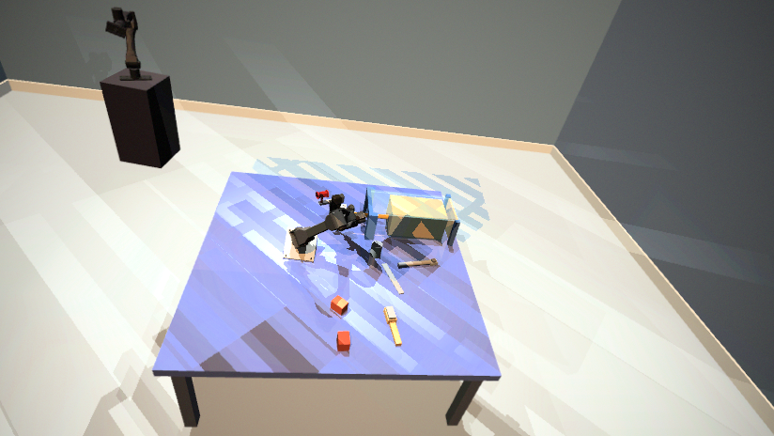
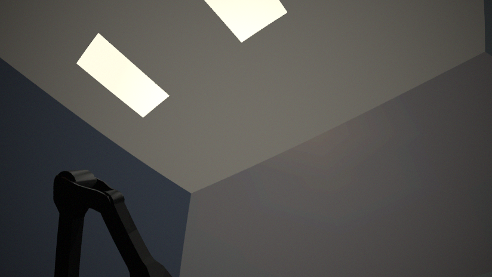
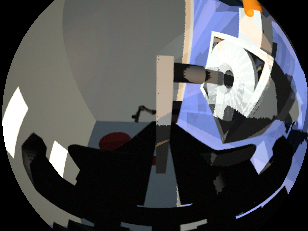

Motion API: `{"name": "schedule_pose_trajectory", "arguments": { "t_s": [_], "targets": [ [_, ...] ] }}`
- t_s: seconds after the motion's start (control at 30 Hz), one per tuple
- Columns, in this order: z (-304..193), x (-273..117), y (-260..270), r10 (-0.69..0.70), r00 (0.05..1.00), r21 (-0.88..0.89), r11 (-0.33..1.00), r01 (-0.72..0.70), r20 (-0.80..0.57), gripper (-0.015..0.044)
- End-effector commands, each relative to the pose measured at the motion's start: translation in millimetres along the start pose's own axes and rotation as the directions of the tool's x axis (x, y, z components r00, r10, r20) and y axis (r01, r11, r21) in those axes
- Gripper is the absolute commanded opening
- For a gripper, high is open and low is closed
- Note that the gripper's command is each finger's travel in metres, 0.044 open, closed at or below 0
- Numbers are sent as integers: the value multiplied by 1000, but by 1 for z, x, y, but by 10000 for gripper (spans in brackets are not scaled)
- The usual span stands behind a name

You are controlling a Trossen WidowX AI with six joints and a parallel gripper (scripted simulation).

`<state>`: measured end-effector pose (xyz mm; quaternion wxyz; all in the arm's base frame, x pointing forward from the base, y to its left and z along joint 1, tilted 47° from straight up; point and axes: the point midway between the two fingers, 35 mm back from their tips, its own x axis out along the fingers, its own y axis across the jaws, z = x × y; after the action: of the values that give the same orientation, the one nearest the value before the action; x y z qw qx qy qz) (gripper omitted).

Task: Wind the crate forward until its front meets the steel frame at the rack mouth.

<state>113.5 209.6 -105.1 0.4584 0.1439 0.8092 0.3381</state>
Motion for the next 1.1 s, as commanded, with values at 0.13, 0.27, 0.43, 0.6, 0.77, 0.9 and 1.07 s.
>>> {"name": "schedule_pose_trajectory", "arguments": {
  "t_s": [0.13, 0.27, 0.43, 0.6, 0.77, 0.9, 1.07],
  "targets": [
    [1, -5, -1, 7, 1000, -6, 1000, -7, 0, 0],
    [1, -6, -4, 8, 1000, -6, 1000, -8, -1, 0],
    [1, -5, -6, 7, 1000, -6, 1000, -7, -1, 0],
    [2, -5, -9, 7, 1000, -6, 1000, -7, -2, 0],
    [2, -4, -10, 3, 1000, -2, 1000, -3, -3, 0],
    [2, -4, -11, 0, 1000, 1, 1000, 0, -3, 0],
    [1, -3, -12, 0, 1000, 1, 1000, 0, -5, 0]
  ]
}}
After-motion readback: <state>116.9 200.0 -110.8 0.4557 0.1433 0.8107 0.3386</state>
